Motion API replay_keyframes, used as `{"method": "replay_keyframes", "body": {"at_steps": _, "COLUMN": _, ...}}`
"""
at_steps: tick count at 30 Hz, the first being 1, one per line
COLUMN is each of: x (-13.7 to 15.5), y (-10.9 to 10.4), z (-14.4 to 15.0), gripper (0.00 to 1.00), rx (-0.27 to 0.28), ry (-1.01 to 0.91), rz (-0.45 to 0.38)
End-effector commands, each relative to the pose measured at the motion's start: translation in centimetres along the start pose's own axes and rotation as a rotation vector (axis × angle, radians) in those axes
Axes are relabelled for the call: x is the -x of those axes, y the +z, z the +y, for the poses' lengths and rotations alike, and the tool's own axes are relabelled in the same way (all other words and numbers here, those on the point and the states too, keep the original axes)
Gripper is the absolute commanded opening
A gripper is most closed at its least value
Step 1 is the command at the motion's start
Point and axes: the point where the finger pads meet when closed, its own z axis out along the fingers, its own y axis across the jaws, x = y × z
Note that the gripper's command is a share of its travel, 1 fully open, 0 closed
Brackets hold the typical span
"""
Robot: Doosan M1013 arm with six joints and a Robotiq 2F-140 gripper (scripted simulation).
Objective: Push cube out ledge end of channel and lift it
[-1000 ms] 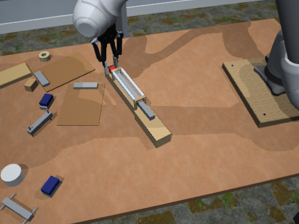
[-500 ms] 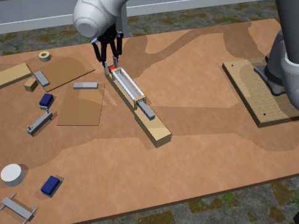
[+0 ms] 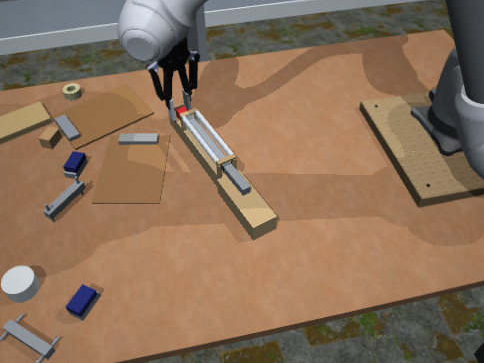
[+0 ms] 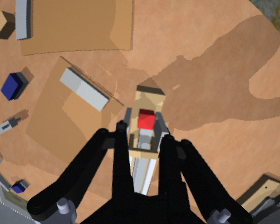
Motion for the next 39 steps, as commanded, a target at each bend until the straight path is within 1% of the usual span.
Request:
{"method": "replay_keyframes", "body": {"at_steps": 1, "x": 0.02, "y": 0.45, "z": 0.29, "gripper": 0.25, "rx": 0.003, "ry": -0.006, "rz": 0.000}}
{"method": "replay_keyframes", "body": {"at_steps": 2, "x": 0.02, "y": 0.45, "z": 0.29, "gripper": 0.00, "rx": 0.003, "ry": -0.006, "rz": 0.000}}
{"method": "replay_keyframes", "body": {"at_steps": 39, "x": 0.02, "y": 0.27, "z": 0.29, "gripper": 0.00, "rx": 0.003, "ry": -0.006, "rz": 0.000}}
